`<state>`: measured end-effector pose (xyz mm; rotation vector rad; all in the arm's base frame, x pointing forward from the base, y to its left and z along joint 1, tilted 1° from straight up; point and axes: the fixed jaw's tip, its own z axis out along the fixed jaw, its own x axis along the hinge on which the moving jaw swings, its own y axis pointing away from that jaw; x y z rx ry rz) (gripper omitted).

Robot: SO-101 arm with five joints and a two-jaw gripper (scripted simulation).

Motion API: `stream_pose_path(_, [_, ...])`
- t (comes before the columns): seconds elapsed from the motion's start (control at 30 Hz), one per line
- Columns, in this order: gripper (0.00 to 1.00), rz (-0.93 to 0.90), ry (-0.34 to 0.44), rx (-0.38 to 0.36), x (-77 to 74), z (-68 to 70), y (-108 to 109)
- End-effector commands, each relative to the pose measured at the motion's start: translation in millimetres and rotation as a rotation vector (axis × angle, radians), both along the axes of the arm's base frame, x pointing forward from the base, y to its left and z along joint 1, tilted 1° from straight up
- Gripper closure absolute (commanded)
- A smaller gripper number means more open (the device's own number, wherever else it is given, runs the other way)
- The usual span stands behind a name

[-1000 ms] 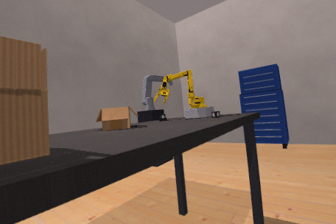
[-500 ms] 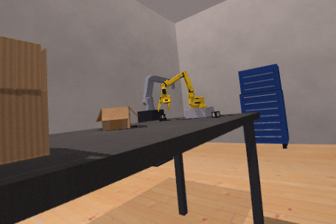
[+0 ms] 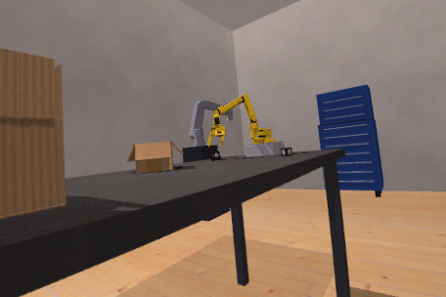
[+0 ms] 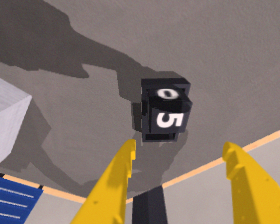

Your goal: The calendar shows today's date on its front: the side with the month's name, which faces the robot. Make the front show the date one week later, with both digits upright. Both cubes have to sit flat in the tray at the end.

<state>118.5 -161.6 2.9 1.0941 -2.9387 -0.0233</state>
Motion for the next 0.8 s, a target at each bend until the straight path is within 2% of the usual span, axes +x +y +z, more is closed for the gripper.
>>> stream_pose_path(0.0, [0.65,-0.019,-0.004,-0.003,0.1,-0.8,-2])
stream_pose_path(0.33, [0.65,-0.019,-0.004,-0.003,0.2,-3.2,-3])
stream_pose_path(0.77, [0.65,-0.019,-0.004,-0.003,0.5,-16.9,-3])
